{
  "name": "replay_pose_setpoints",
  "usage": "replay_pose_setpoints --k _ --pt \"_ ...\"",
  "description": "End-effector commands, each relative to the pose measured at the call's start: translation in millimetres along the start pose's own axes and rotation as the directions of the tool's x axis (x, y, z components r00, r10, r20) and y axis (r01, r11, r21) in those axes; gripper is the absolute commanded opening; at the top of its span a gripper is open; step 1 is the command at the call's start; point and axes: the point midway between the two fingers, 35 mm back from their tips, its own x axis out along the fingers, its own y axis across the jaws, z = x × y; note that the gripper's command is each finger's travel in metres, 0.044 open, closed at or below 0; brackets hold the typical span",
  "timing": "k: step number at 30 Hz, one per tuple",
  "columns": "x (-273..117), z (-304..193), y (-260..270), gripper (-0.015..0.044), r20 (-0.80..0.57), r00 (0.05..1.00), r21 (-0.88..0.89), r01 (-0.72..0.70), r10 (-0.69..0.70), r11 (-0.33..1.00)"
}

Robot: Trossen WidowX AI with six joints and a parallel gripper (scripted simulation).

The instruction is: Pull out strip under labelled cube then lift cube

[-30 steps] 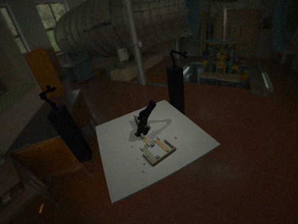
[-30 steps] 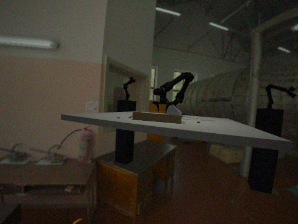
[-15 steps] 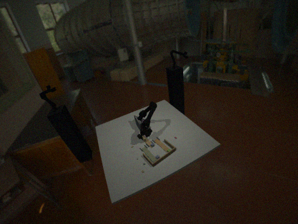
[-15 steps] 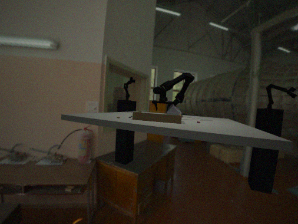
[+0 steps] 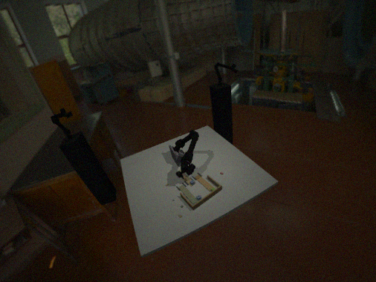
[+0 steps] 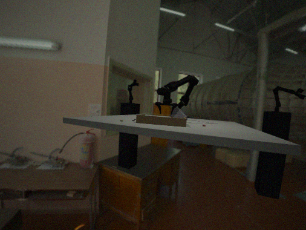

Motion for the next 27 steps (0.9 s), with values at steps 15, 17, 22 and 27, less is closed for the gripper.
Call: replay_pose_setpoints --k 15,17,22,27 --pt "-9 65 7 0.0440 0.006 1.000 0.002 -0.003 0.003 1.000" --pt "-9 68 7 0.0440 0.006 1.000 0.001 -0.003 0.003 1.000" --pt "-4 69 7 0.0309 0.006 1.000 0.001 -0.003 0.003 1.000" --pt "5 69 7 0.0250 0.006 1.000 0.001 -0.003 0.003 1.000"
